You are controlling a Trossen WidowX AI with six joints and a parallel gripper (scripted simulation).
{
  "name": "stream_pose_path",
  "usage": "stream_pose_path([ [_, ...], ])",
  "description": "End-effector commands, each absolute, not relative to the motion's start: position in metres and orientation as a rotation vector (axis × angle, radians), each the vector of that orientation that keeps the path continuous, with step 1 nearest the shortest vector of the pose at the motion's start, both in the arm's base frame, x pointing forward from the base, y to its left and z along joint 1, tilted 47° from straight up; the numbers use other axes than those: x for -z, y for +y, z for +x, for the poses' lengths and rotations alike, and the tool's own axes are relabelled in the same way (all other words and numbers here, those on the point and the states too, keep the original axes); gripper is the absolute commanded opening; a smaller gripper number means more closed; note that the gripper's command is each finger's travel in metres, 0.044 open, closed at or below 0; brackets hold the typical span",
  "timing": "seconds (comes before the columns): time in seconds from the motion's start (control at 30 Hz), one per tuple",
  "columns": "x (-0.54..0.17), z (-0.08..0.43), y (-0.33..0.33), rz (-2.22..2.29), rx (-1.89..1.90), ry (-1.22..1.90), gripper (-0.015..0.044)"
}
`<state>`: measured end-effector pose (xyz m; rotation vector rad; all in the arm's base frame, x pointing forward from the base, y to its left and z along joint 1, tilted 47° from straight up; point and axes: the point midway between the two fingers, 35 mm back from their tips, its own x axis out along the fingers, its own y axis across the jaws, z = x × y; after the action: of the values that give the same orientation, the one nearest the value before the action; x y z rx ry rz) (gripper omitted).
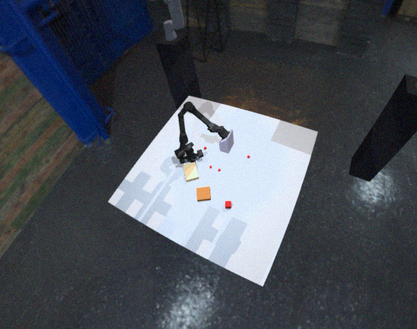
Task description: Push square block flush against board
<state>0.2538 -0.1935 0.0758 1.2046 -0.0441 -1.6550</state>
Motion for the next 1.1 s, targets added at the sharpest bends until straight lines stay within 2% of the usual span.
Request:
stream_pose_path([
  [0.0, -0.071, 0.258, -0.192, 1.206, 1.662, -0.037, 0.0000],
  [0.47, -0.068, 0.266, -0.189, 1.206, 1.663, -0.037, 0.0000],
  [1.07, -0.082, 0.247, -0.203, 1.203, 1.661, -0.040, 0.0000],
])
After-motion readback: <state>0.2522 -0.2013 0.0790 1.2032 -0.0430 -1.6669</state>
